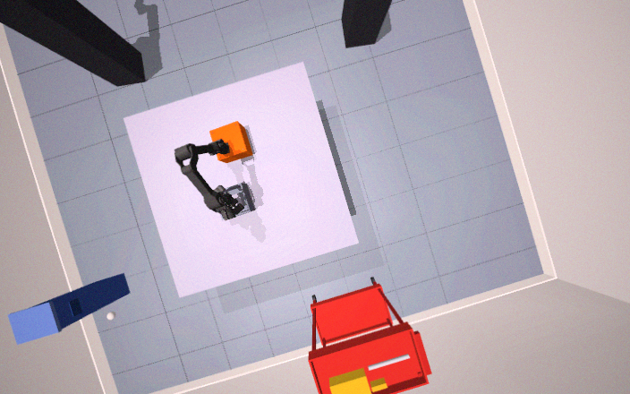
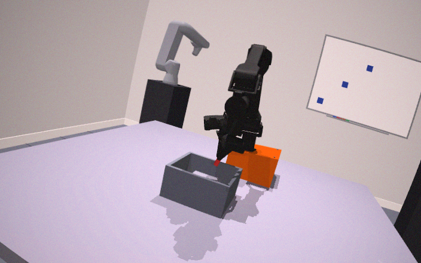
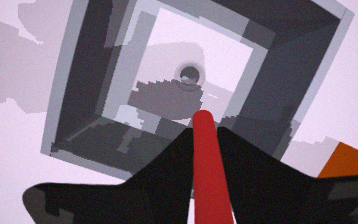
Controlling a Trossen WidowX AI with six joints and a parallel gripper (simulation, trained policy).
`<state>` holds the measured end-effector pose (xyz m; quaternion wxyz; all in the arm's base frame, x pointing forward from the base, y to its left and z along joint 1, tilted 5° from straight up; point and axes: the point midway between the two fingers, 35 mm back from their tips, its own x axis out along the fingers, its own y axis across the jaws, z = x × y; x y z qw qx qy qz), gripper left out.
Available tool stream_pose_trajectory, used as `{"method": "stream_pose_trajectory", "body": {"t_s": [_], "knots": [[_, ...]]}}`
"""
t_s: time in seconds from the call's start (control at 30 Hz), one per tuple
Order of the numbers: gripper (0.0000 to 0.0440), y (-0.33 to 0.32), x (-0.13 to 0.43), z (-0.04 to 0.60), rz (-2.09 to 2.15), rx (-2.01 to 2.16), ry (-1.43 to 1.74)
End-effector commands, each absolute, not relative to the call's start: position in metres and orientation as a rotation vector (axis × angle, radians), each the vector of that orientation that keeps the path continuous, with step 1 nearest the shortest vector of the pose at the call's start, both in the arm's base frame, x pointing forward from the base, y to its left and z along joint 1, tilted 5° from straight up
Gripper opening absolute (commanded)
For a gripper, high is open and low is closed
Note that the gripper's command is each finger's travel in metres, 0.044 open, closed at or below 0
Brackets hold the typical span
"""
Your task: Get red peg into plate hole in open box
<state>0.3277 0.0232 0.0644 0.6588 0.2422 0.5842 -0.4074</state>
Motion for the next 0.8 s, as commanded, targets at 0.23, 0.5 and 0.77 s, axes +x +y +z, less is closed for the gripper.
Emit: {"method": "stream_pose_trajectory", "body": {"t_s": [0.23,0.5,0.77], "knots": [[0.0006,0.001,0.344,0.036,-0.848,0.555,1.381],[0.0144,-0.007,0.350,0.012,-0.796,0.560,1.444],[0.0301,-0.011,0.372,0.016,-0.752,0.610,1.465]]}}
